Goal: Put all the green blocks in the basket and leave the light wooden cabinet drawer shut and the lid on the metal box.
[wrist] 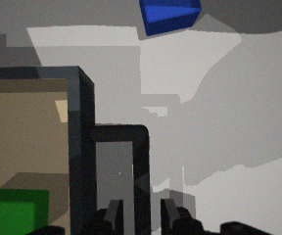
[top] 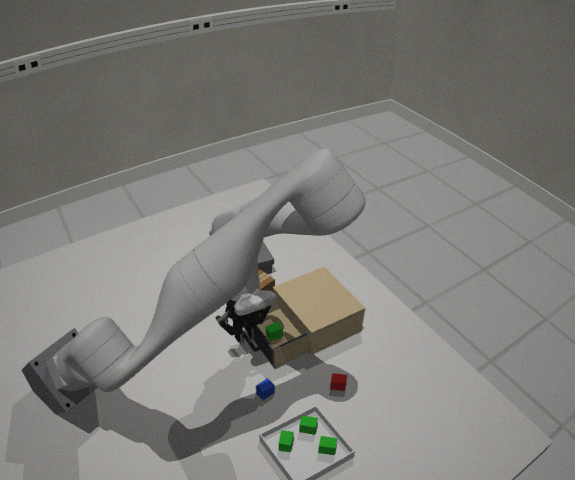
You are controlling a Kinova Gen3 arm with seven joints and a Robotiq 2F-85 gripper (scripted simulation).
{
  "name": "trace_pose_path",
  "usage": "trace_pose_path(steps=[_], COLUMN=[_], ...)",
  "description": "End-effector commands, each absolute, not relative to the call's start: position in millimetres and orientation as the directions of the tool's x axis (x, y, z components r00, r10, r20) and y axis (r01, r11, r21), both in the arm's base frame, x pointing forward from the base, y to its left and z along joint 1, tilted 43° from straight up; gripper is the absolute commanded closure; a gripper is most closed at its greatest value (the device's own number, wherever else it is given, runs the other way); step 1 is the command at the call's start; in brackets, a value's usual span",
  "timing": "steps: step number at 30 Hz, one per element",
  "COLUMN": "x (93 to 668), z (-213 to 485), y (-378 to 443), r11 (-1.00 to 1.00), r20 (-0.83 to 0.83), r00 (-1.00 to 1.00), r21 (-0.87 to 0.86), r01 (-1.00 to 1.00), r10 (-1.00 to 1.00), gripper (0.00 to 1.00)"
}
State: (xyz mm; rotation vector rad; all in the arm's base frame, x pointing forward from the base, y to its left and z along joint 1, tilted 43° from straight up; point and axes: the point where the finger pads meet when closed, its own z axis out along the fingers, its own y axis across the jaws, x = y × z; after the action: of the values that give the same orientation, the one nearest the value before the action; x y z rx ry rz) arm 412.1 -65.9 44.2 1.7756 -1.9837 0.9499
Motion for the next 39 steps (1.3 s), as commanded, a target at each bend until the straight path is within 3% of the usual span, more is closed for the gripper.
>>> trace_pose_path(steps=[1,39], x=[413,399], z=[44,106], y=[-64,-11], r11=[0.005,0.008], r20=[0.627,0.623], r00=[-0.179,-0.186], r21=[-0.269,-0.276], r01=[-0.963,-0.961], r10=[-0.759,-0.76], gripper=[0.7,0.7])
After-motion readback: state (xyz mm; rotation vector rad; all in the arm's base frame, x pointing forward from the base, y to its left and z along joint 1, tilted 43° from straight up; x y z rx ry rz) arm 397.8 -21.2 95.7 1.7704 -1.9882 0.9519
